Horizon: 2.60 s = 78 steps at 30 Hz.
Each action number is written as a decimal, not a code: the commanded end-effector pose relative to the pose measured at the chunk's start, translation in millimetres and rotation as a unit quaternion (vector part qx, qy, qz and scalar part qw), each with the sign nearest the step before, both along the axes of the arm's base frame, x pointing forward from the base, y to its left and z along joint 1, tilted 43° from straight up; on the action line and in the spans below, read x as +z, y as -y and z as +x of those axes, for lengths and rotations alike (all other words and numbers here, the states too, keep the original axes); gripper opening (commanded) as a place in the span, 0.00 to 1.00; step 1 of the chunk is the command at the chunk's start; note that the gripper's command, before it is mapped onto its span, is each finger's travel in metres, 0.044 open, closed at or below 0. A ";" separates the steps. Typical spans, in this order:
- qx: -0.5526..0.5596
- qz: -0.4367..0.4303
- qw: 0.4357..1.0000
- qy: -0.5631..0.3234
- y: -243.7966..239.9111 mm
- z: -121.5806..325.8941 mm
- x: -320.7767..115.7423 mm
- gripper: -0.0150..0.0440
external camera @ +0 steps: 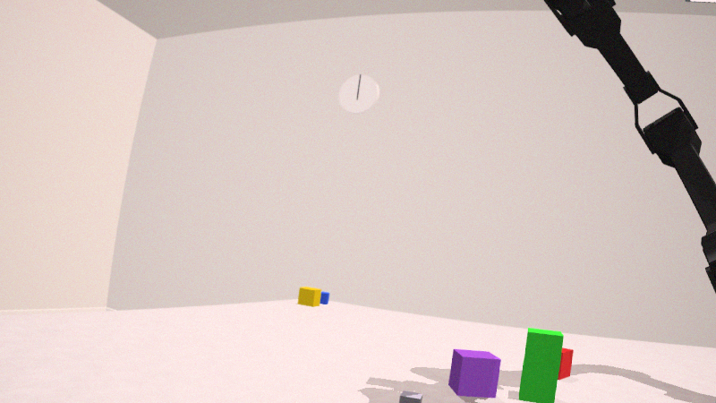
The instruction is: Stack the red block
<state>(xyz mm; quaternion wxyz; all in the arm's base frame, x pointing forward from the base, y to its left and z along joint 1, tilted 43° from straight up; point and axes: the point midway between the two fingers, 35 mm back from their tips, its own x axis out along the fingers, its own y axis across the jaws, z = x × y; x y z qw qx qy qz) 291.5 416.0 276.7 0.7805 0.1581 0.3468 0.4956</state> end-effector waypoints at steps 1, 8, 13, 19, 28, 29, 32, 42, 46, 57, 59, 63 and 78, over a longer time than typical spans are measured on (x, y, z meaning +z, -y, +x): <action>-0.123 -0.081 0.988 -0.053 58.8 34.4 -40.8 1.00; -0.293 -0.205 0.926 -0.120 162.6 58.3 -95.0 1.00; -0.398 -0.295 0.854 -0.159 243.0 53.4 -124.1 1.00; -0.502 -0.405 0.739 -0.194 340.4 24.0 -144.8 1.00; -0.586 -0.568 0.534 -0.219 464.7 -54.4 -139.6 1.00; -0.587 -0.572 0.529 -0.219 467.4 -56.7 -138.9 1.00; -0.587 -0.573 0.528 -0.219 467.7 -57.0 -138.8 1.00; -0.587 -0.573 0.528 -0.219 466.5 -59.6 -137.7 1.00; -0.587 -0.572 0.529 -0.220 473.9 -58.2 -146.3 1.00; -0.588 -0.573 0.528 -0.218 502.5 -59.5 -177.1 1.00; -0.588 -0.573 0.528 -0.218 502.5 -59.6 -177.1 1.00; -0.588 -0.573 0.528 -0.218 504.2 -59.3 -179.2 1.00; -0.588 -0.573 0.528 -0.218 519.9 -57.8 -196.7 1.00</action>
